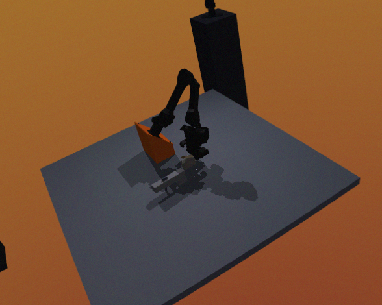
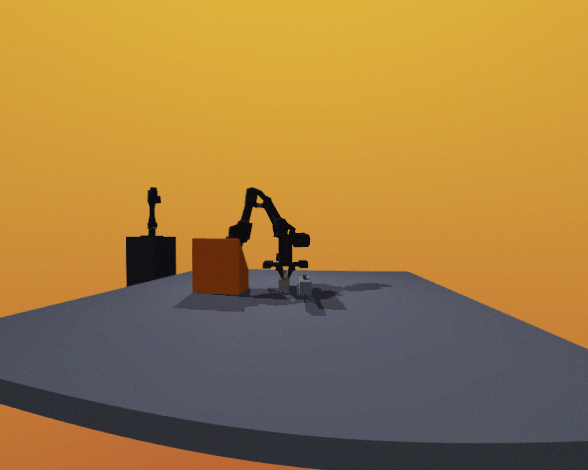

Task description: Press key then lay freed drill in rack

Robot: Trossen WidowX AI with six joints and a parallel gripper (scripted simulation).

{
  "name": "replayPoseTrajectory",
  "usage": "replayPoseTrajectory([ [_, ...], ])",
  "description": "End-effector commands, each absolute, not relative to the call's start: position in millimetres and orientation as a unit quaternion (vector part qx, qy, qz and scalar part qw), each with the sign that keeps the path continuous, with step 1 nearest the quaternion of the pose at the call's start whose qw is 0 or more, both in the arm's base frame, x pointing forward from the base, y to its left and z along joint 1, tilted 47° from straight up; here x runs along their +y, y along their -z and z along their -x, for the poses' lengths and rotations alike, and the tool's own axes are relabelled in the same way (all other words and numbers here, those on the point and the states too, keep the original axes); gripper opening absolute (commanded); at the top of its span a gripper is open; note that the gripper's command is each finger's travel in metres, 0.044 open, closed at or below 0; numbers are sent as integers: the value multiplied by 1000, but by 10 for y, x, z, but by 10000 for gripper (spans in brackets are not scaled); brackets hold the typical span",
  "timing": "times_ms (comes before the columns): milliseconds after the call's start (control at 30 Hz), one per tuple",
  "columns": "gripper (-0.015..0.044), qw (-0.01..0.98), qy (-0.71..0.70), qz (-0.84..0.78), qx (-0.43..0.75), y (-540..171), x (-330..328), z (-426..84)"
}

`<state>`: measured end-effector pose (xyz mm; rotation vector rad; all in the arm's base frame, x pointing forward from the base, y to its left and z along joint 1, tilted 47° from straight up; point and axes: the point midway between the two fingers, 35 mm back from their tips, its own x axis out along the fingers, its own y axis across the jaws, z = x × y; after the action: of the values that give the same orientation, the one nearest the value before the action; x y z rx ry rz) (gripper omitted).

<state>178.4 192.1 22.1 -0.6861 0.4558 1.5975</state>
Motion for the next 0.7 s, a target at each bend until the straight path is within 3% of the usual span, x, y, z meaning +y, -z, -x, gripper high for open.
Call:
replayPoseTrajectory([
  [0,0,619,-696,301,206,-151,1913,-1750],
  [667,0,619,-696,301,207,-147,1889,-1745],
])
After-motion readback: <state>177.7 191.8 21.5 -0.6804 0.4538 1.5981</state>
